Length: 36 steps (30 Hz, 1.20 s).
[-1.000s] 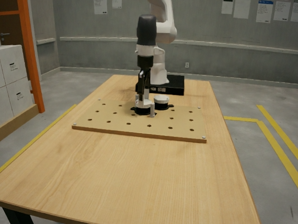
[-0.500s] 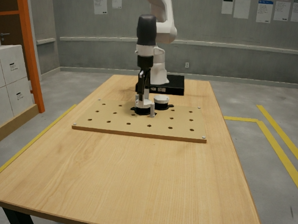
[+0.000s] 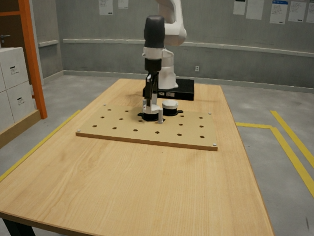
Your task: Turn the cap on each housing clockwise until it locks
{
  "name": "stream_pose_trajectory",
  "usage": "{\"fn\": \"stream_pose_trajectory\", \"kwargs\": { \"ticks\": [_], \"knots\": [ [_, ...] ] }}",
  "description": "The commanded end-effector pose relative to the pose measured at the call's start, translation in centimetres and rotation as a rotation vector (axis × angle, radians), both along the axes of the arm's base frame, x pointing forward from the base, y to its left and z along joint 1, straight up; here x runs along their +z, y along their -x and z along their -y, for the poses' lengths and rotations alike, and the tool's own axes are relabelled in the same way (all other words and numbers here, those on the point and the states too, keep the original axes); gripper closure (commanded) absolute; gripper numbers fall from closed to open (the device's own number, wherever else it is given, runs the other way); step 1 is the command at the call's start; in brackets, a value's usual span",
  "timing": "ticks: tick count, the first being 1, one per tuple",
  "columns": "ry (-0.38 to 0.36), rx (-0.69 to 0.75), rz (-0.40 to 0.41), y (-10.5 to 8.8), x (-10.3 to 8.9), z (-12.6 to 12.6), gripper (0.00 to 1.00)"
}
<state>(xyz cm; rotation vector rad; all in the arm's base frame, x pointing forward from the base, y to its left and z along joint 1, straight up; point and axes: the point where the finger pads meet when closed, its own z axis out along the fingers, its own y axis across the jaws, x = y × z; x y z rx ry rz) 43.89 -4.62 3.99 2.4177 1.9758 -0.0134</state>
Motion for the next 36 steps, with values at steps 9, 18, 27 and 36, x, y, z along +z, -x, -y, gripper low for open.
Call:
{"fn": "stream_pose_trajectory", "kwargs": {
  "ticks": [9,18,27,36],
  "knots": [
    [-0.02,0.014,-0.003,0.06,-0.1,0.03,0.9],
    [-0.02,0.008,-0.003,0.07,-0.1,0.03,0.9],
    [-0.02,-0.076,-0.001,0.06,-0.1,0.01,0.9],
    [-0.021,-0.301,0.001,0.06,-0.1,0.01,0.9]
  ]
}}
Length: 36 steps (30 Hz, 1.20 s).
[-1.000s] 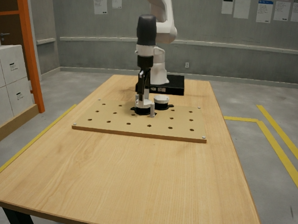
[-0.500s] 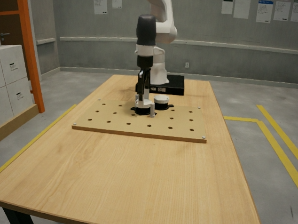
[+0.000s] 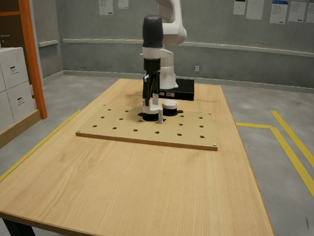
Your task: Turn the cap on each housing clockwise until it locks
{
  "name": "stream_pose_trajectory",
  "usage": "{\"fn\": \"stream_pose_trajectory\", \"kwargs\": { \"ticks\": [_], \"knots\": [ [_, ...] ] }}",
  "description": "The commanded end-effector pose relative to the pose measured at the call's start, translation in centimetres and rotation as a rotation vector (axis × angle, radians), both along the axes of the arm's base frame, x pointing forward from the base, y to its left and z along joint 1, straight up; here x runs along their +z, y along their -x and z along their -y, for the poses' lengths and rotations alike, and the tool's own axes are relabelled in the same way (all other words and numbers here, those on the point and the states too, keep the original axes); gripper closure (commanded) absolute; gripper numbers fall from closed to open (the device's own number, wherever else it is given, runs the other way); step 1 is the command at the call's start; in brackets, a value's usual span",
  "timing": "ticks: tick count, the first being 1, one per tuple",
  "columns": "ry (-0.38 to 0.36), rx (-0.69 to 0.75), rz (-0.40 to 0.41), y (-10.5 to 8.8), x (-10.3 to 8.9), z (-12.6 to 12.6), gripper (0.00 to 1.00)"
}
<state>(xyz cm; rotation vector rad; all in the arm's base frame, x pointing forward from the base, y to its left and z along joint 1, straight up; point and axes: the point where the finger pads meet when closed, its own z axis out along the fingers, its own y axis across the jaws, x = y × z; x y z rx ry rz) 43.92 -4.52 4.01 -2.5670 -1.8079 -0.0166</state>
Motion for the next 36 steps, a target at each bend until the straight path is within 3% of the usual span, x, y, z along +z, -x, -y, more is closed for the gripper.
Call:
{"fn": "stream_pose_trajectory", "kwargs": {
  "ticks": [1,12,27,36],
  "knots": [
    [0.007,-0.185,-0.005,0.09,-0.12,0.11,0.9],
    [0.005,-0.347,-0.006,0.09,-0.13,0.05,0.9],
    [0.005,-0.394,-0.006,0.08,-0.13,0.05,0.9],
    [0.004,-0.573,-0.007,0.08,-0.13,0.05,0.9]
  ]
}}
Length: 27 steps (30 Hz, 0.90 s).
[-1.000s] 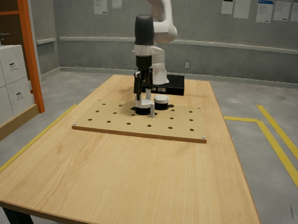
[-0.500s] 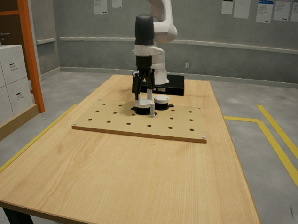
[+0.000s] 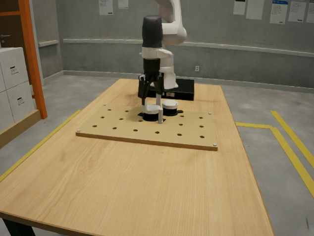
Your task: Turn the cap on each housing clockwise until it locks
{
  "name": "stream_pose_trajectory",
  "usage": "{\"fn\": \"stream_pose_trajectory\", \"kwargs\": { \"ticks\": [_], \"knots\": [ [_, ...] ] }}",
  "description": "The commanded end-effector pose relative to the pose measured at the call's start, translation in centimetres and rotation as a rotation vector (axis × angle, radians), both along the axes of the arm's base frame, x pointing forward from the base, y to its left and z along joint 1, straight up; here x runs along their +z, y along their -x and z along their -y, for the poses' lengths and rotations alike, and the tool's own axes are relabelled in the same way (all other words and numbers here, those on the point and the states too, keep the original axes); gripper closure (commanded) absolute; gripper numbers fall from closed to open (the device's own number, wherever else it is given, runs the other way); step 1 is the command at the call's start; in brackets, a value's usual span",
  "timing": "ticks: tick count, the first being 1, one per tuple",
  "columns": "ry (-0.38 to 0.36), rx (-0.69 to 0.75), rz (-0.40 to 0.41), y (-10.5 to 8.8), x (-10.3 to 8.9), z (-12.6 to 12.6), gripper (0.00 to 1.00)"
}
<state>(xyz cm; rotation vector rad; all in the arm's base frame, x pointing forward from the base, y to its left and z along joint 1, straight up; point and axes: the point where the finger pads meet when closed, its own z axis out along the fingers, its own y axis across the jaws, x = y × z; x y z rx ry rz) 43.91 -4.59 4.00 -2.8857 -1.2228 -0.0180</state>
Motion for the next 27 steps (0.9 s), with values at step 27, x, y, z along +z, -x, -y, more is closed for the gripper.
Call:
{"fn": "stream_pose_trajectory", "kwargs": {
  "ticks": [27],
  "knots": [
    [0.007,-0.465,-0.008,0.06,-0.13,-0.04,0.9]
  ]
}}
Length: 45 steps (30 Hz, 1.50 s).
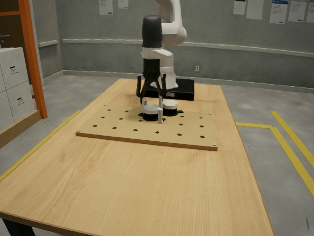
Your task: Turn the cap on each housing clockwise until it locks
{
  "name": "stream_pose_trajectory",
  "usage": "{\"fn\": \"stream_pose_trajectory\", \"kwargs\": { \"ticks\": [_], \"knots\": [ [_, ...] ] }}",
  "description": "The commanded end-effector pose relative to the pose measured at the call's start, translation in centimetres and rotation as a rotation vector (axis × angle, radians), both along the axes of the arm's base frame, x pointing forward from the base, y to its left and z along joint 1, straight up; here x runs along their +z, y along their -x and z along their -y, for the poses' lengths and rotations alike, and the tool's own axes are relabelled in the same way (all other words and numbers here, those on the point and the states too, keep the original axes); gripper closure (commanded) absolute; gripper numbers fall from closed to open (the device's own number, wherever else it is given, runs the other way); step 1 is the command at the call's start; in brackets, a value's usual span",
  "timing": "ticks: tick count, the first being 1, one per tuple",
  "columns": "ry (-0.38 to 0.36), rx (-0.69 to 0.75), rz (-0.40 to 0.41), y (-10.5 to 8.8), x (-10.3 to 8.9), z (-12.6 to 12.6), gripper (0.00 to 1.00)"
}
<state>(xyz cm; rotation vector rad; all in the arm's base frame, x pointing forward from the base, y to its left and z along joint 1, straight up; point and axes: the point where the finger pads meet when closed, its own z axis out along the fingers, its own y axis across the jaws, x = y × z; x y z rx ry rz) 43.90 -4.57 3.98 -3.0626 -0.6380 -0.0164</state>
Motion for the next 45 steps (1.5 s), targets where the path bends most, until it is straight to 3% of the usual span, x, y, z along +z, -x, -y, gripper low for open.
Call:
{"fn": "stream_pose_trajectory", "kwargs": {
  "ticks": [1,12,27,45],
  "knots": [
    [0.013,-0.078,-0.005,0.05,-0.11,-0.02,0.9],
    [0.012,-0.203,-0.006,0.05,-0.11,-0.02,0.9],
    [0.009,-0.555,-0.008,0.03,-0.1,0.0,0.9],
    [0.009,-0.594,-0.009,0.03,-0.11,-0.03,0.9]
  ]
}}
